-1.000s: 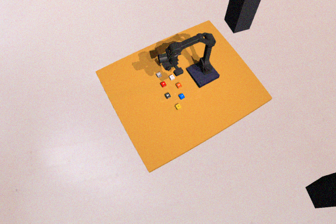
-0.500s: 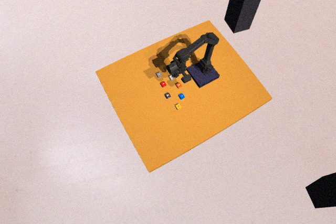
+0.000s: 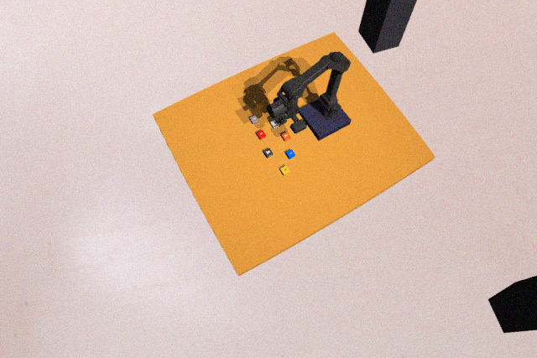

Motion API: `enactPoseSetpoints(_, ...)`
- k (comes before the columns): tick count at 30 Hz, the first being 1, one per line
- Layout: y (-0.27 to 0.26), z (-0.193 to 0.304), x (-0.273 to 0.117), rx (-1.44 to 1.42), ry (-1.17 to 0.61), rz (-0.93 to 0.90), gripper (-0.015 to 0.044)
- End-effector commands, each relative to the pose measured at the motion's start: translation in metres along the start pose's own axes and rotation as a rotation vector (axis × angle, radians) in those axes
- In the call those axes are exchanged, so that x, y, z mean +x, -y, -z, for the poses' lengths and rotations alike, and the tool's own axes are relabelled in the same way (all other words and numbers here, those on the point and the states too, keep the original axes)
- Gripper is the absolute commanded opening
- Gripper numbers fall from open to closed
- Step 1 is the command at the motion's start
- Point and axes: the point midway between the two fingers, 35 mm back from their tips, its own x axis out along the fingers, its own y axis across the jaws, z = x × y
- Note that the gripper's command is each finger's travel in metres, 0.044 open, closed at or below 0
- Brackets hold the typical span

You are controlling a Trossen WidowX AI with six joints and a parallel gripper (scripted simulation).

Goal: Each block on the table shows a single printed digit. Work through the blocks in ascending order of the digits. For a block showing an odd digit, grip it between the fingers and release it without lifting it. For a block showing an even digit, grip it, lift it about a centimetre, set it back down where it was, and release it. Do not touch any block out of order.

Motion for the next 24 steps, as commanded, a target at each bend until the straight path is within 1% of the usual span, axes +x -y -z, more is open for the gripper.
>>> enactPoseSetpoints(1,-0.008,-0.006,0.0,0.002,0.0,0.002,0.04)
enactPoseSetpoints(5,-0.063,-0.036,-0.001,0.003,0.001,-0.003,0.04)
enactPoseSetpoints(7,-0.084,-0.043,0.0,0.003,0.001,-0.003,0.04)
enactPoseSetpoints(24,-0.087,-0.044,0.0,0.003,0.001,-0.003,0.04)
